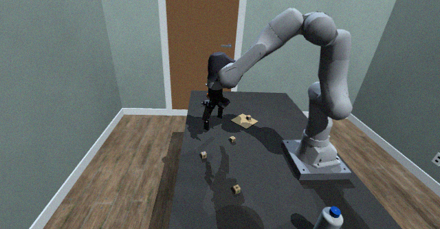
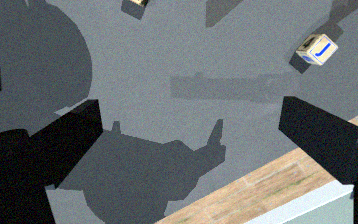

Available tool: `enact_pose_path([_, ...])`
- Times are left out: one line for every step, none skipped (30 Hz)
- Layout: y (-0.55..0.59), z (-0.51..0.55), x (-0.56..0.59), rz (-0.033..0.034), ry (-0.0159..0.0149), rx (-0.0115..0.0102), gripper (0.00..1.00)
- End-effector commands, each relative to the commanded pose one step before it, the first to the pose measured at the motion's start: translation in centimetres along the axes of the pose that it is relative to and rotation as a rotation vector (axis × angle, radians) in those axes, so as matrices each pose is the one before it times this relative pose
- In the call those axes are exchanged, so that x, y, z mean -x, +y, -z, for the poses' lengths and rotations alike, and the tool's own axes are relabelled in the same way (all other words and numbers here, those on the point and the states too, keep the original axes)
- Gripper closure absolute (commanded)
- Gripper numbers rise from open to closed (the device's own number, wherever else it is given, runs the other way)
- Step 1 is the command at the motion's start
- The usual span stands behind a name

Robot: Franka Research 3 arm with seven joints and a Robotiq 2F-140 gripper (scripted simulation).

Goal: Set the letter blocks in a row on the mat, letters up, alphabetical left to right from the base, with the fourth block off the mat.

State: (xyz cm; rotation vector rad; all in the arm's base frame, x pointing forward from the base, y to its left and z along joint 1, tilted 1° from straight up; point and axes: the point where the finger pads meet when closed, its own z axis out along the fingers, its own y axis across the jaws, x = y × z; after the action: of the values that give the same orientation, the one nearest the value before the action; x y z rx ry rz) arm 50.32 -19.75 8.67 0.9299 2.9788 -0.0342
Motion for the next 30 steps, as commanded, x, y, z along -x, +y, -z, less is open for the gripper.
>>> enact_pose_path([0.872,-0.109,-0.226,-0.13901,0.00216,-0.01117,0.0])
enact_pose_path([0.263,-0.006,-0.073,-0.00908,0.00009,0.00025,0.0])
enact_pose_path([0.288,-0.007,-0.085,-0.00996,0.00011,0.00028,0.0])
enact_pose_path([0.0,0.0,0.0,0.0,0.0,0.0,0.0])
enact_pose_path([0.0,0.0,0.0,0.0,0.0,0.0,0.0])
enact_pose_path([0.737,-0.017,-0.234,-0.02566,0.00031,0.00074,0.0])
enact_pose_path([0.322,-0.008,-0.115,-0.01134,0.00016,0.00033,0.0])
enact_pose_path([0.282,-0.007,-0.107,-0.00999,0.00015,0.00029,0.0])
enact_pose_path([0.262,-0.007,-0.104,-0.00933,0.00015,0.00028,0.0])
enact_pose_path([0.274,-0.007,-0.113,-0.0098,0.00016,0.00029,0.0])
enact_pose_path([0.246,-0.007,-0.106,-0.00885,0.00016,0.00027,0.0])
enact_pose_path([0.232,-0.007,-0.104,-0.00839,0.00015,0.00025,0.0])
enact_pose_path([0.245,-0.007,-0.114,-0.0089,0.00017,0.00027,0.0])
enact_pose_path([0.253,-0.008,-0.121,-0.00922,0.00019,0.00028,0.0])
enact_pose_path([0.257,-0.008,-0.128,-0.00945,0.0002,0.00029,0.0])
enact_pose_path([0.232,-0.007,-0.12,-0.00856,0.00019,0.00026,0.0])
enact_pose_path([0.26,-0.008,-0.139,-0.00967,0.00022,0.00029,0.0])
enact_pose_path([0.261,-0.009,-0.145,-0.0098,0.00023,0.0003,0.0])
enact_pose_path([0.263,-0.009,-0.151,-0.00995,0.00025,0.0003,0.0])
enact_pose_path([0.253,-0.009,-0.151,-0.00965,0.00025,0.00029,0.0])
enact_pose_path([0.0,0.0,0.0,0.0,0.0,0.0,0.0])
enact_pose_path([0.0,0.0,0.0,0.0,0.0,0.0,0.0])
enact_pose_path([0.672,-0.024,-0.419,-0.02587,0.00072,0.00078,0.0])
enact_pose_path([0.278,-0.011,-0.188,-0.01093,0.00032,0.00033,0.0])
enact_pose_path([0.261,-0.01,-0.182,-0.01036,0.00032,0.00031,0.0])
enact_pose_path([0.245,-0.01,-0.177,-0.00983,0.00031,0.00029,0.0])
enact_pose_path([0.23,-0.009,-0.172,-0.00935,0.00031,0.00027,0.0])
enact_pose_path([0.224,-0.009,-0.173,-0.0092,0.00031,0.00027,0.0])
enact_pose_path([0.208,-0.009,-0.166,-0.00864,0.0003,0.00025,0.0])
enact_pose_path([0.222,-0.01,-0.181,-0.0093,0.00033,0.00026,0.0])
